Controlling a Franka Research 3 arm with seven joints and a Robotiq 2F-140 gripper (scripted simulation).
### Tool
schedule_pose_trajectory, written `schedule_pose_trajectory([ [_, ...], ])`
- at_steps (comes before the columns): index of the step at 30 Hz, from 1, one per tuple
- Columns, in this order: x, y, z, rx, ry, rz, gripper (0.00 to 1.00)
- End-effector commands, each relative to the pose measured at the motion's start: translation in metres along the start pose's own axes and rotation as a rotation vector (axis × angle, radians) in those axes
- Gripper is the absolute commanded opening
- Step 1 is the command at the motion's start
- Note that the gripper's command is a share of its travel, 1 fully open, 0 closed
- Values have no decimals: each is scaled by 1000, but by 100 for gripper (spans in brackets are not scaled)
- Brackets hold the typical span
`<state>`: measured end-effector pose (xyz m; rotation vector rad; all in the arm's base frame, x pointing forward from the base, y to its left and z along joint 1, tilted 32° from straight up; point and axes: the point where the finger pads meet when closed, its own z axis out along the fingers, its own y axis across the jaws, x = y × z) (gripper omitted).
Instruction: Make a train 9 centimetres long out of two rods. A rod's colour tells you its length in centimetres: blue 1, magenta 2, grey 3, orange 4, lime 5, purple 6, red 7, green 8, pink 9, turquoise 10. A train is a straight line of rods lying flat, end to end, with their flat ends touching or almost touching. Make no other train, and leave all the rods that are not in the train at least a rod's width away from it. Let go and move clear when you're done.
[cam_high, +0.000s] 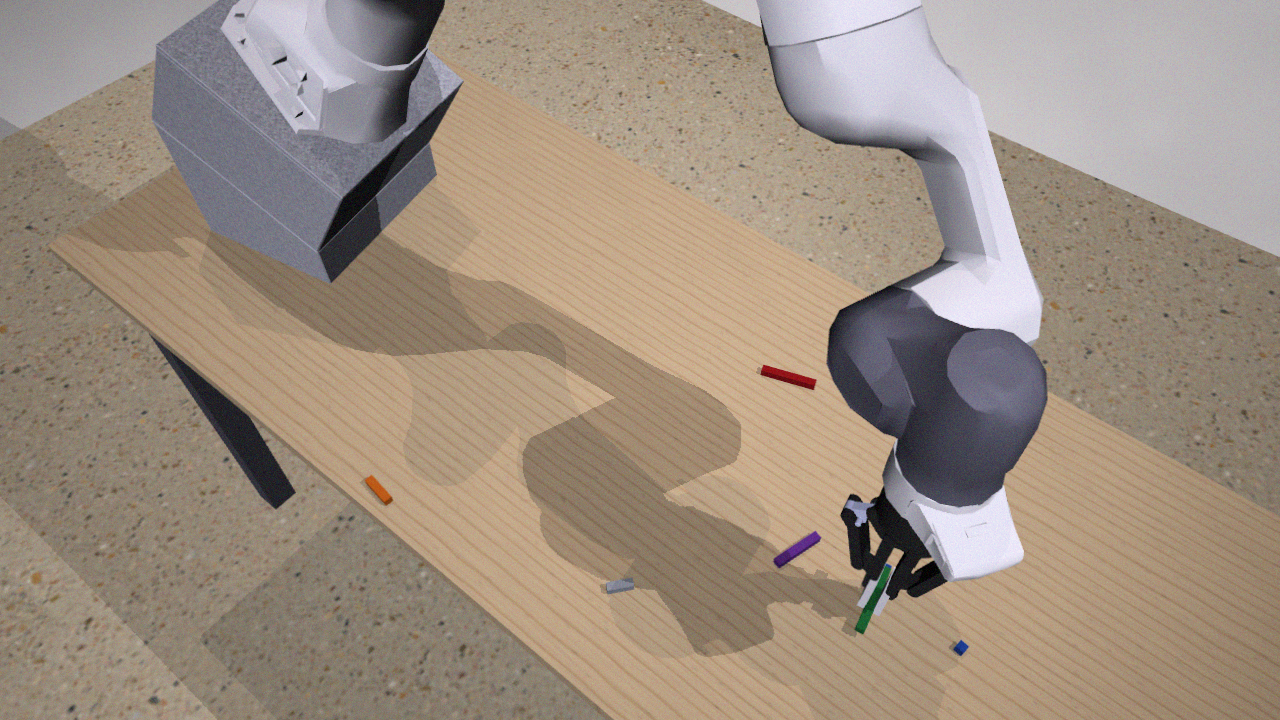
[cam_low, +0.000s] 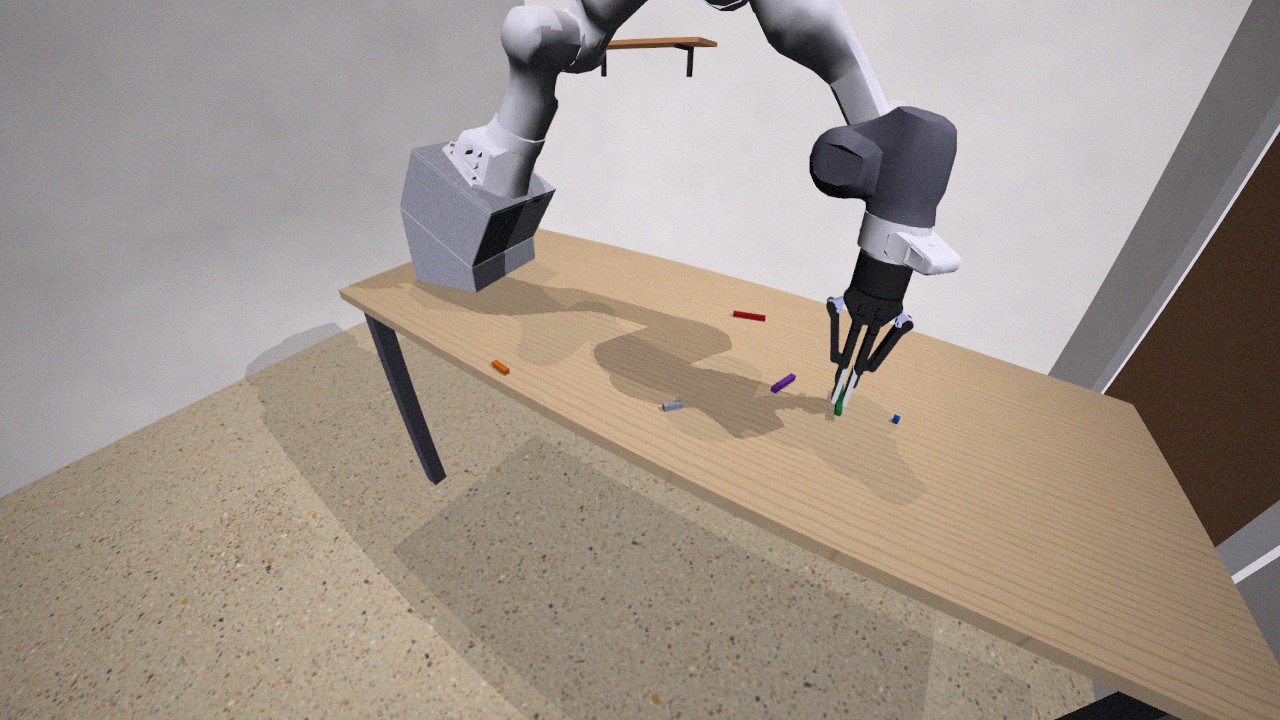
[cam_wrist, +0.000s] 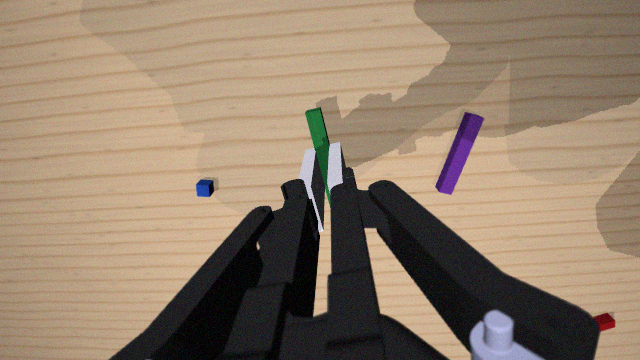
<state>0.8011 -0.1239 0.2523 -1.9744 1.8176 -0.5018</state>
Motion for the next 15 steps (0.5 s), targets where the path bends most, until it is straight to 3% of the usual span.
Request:
schedule_pose_trajectory([
  [1, 2, -1, 0, 3, 1, -4, 12],
  [15, 4, -1, 0, 3, 1, -7, 12],
])
